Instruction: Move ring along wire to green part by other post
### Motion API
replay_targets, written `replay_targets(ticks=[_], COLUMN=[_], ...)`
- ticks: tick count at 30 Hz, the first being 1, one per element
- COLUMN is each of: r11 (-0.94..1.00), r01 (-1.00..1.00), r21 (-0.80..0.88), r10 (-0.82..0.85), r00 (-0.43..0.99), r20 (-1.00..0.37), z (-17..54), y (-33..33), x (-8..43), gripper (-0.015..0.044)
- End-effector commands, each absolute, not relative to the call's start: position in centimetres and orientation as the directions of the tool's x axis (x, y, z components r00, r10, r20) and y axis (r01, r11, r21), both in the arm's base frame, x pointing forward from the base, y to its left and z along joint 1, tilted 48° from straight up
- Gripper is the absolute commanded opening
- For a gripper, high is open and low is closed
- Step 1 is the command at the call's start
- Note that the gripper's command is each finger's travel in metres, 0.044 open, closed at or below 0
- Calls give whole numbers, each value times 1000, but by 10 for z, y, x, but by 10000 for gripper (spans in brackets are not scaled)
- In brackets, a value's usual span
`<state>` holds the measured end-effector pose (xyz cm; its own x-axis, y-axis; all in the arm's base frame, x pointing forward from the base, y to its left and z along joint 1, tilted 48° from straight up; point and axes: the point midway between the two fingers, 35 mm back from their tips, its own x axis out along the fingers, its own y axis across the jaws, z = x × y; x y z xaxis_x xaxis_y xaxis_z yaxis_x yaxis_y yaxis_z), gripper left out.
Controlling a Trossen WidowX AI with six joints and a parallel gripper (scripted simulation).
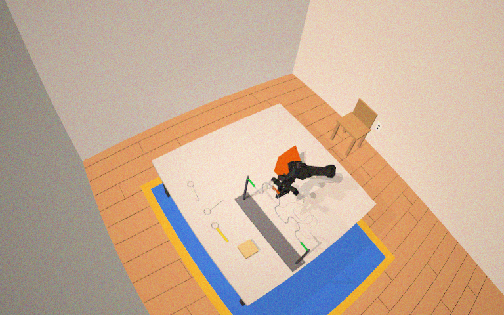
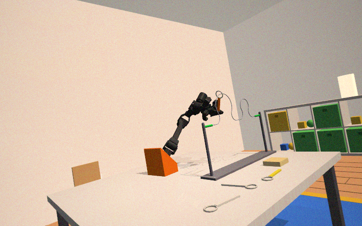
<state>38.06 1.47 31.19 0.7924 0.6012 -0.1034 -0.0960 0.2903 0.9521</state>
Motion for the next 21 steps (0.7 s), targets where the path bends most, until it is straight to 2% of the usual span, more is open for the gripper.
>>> replay_targets(ticks=[1, 21], r11=[228, -22], r01=[-84, -46], r21=[970, 999], r10=[606, 596], r00=[792, 802], r20=[-74, 50], z=[312, 320], y=[16, 17], x=[380, 380], gripper=[-150, -150])
